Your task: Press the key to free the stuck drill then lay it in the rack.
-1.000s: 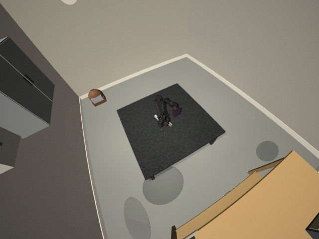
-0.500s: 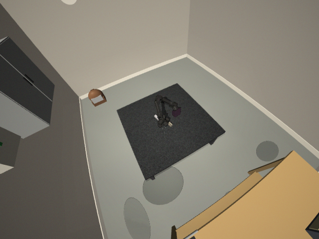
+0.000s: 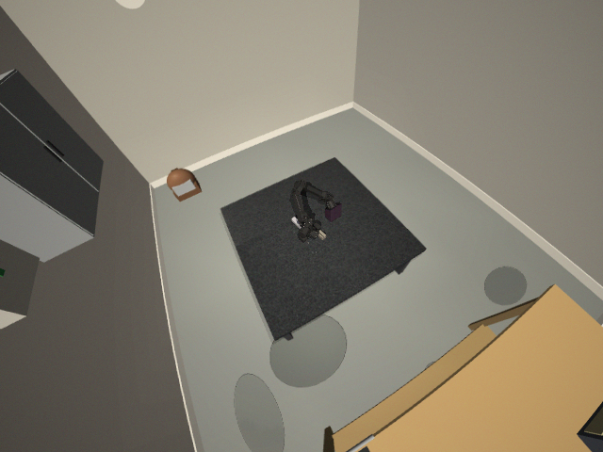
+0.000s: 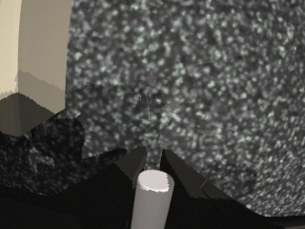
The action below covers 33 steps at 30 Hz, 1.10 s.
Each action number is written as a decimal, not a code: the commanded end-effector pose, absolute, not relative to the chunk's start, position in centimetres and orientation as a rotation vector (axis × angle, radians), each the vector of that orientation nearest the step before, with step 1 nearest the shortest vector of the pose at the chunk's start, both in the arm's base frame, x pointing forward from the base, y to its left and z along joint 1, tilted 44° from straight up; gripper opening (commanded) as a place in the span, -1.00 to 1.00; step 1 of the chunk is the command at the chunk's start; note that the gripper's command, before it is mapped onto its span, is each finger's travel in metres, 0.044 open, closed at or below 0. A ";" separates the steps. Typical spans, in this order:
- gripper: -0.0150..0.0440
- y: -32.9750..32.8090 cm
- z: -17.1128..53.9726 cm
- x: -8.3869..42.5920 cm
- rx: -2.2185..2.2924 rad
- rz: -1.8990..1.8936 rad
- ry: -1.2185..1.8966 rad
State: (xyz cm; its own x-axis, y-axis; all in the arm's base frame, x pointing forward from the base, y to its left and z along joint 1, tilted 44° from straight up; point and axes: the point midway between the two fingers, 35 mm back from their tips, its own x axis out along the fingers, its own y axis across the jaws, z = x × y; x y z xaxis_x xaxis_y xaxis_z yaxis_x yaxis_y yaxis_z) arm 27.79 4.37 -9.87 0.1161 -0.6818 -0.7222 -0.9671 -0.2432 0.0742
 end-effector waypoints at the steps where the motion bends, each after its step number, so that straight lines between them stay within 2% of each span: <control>1: -0.49 4.8 -10.2 27.8 -1.981 0.914 1.595; 25: -0.49 7.3 -12.7 27.2 -1.980 0.915 1.592; 33: 0.22 6.7 -12.3 27.2 -1.987 0.916 1.599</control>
